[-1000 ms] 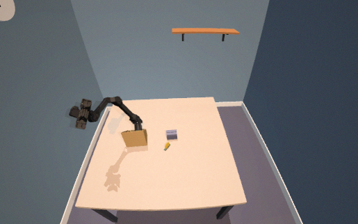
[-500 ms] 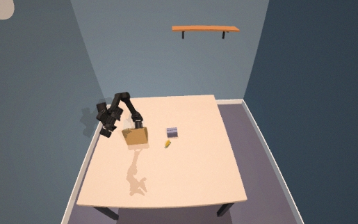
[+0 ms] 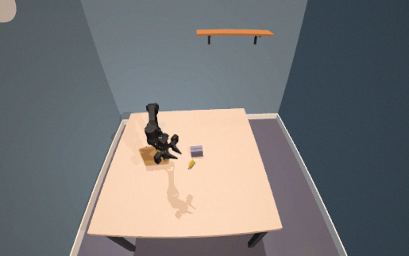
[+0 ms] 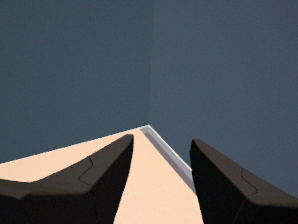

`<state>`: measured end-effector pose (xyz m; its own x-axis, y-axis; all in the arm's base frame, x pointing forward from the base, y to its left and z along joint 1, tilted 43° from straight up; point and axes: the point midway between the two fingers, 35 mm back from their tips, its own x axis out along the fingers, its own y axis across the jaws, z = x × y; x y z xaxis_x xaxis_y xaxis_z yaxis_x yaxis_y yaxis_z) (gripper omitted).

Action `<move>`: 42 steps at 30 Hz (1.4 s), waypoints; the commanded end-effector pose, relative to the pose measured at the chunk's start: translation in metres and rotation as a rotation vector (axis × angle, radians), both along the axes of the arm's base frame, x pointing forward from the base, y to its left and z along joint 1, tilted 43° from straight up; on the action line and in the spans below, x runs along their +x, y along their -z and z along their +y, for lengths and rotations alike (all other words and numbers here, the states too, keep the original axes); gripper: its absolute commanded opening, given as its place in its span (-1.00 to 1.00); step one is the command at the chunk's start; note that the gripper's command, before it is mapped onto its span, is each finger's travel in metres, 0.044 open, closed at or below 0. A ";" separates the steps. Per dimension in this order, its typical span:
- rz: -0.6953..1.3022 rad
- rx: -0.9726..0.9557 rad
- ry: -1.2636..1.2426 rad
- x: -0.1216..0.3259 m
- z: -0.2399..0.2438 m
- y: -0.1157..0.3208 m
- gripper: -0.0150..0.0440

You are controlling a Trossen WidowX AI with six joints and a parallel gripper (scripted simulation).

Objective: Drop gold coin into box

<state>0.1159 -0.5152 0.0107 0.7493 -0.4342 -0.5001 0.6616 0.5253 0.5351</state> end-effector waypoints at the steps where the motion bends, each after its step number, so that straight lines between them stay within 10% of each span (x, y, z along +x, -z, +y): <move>1: 0.142 -0.010 -0.236 0.052 0.047 0.025 0.05; 26: 0.355 -0.156 -1.885 0.134 0.371 0.068 0.05; 42: 0.340 -0.158 -1.934 0.132 0.400 0.095 0.05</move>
